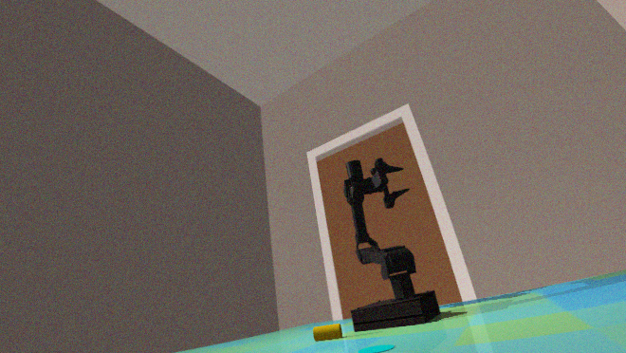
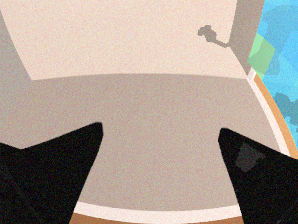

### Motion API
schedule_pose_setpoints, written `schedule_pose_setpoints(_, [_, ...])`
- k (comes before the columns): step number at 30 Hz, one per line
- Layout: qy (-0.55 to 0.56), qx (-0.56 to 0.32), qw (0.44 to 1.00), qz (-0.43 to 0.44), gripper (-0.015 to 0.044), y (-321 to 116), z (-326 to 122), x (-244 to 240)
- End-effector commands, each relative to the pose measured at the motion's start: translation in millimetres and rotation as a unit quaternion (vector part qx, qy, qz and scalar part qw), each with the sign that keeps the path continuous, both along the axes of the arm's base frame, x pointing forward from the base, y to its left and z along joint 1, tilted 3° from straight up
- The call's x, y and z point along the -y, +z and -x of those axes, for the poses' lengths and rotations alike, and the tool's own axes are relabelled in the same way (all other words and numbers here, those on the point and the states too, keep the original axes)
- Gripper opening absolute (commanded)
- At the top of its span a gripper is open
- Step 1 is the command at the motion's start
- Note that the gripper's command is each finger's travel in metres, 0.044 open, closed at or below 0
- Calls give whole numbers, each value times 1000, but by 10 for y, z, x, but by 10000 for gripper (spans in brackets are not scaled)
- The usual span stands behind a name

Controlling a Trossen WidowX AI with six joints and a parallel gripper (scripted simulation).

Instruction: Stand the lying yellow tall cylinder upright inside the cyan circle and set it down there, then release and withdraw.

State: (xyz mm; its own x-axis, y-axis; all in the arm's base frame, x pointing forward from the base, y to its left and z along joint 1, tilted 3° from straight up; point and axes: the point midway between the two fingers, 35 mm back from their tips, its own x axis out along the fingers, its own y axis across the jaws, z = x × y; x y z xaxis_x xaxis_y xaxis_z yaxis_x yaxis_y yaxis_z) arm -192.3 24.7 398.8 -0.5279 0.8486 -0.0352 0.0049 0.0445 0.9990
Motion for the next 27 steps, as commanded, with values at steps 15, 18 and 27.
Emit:
schedule_pose_setpoints(15, [-239, 47, 968, 53, 309, 9, -1207, -904])
schedule_pose_setpoints(18, [-291, 50, 952, 78, 309, -38, -1542, -1020])
schedule_pose_setpoints(27, [-430, 53, 886, 166, 309, -294, -2546, -1090])
